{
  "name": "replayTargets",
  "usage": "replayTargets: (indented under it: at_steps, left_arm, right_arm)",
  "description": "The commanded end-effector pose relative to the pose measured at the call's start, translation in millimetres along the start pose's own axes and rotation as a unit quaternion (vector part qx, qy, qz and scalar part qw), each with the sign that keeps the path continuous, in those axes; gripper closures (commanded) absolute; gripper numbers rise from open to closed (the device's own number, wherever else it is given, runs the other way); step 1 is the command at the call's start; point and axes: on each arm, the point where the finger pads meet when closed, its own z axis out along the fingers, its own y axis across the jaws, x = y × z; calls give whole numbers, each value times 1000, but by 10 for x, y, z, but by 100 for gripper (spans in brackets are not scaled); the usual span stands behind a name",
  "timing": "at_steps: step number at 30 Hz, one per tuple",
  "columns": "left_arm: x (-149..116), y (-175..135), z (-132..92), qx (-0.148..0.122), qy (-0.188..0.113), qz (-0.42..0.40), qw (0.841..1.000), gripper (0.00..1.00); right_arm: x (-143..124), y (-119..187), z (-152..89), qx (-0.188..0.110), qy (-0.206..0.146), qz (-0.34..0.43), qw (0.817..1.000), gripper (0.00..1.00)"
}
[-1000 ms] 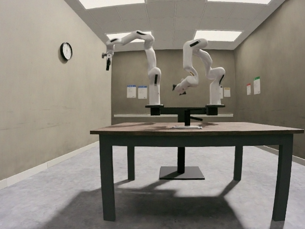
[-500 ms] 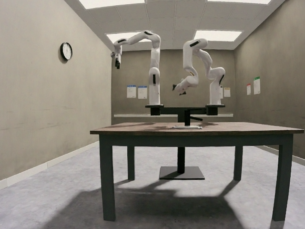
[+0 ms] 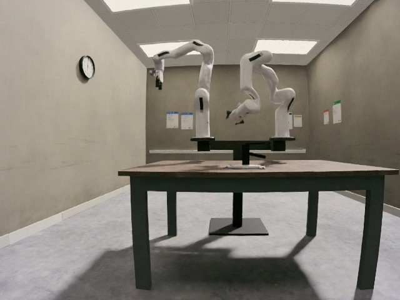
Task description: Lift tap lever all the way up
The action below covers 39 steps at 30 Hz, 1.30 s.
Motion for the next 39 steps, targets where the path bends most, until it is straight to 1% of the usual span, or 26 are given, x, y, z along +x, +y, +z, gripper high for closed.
replayTargets:
  at_steps: [1,2,4,5,9,13,17,19,20,23,25,34,36,37,39]
  left_arm:
    - [-36,34,-48,-12,-5,14,1000,0]
    - [-36,34,-48,-12,-5,14,1000,0]
    - [-119,124,-152,-38,-14,44,998,0]
    - [-183,190,-235,-58,-21,66,996,0]
    - [-297,300,-387,-91,-32,103,990,0]
    - [-431,419,-575,-128,-44,145,980,0]
    - [-568,529,-778,-165,-55,187,967,0]
    - [-568,529,-778,-165,-55,187,967,0]
    - [-671,606,-937,-193,-62,217,955,0]
    - [-757,666,-1074,-215,-68,241,944,0]
    - [-830,713,-1194,-234,-72,261,934,0]
    - [-1143,888,-1752,-314,-88,345,880,0]
    - [-1143,888,-1752,-314,-88,345,880,0]
    - [-1241,932,-1942,-339,-91,370,860,0]
    - [-1289,952,-2040,-351,-93,382,850,0]
  right_arm:
    - [-1,9,-13,0,1,1,1000,0]
    - [-1,9,-13,0,1,1,1000,0]
    - [-1,9,-13,0,1,1,1000,0]
    - [-1,9,-13,0,1,1,1000,0]
    - [-1,9,-13,0,1,1,1000,0]
    - [-1,9,-13,0,1,1,1000,0]
    - [-1,9,-13,0,1,1,1000,0]
    - [-1,9,-13,0,1,1,1000,0]
    - [-1,9,-13,0,1,1,1000,0]
    - [-1,9,-13,0,1,1,1000,0]
    - [-1,9,-13,0,1,1,1000,0]
    - [-1,9,-13,0,1,1,1000,0]
    - [-1,9,-13,0,1,1,1000,0]
    - [-1,9,-13,0,1,1,1000,0]
    - [-1,9,-13,0,1,1,1000,0]
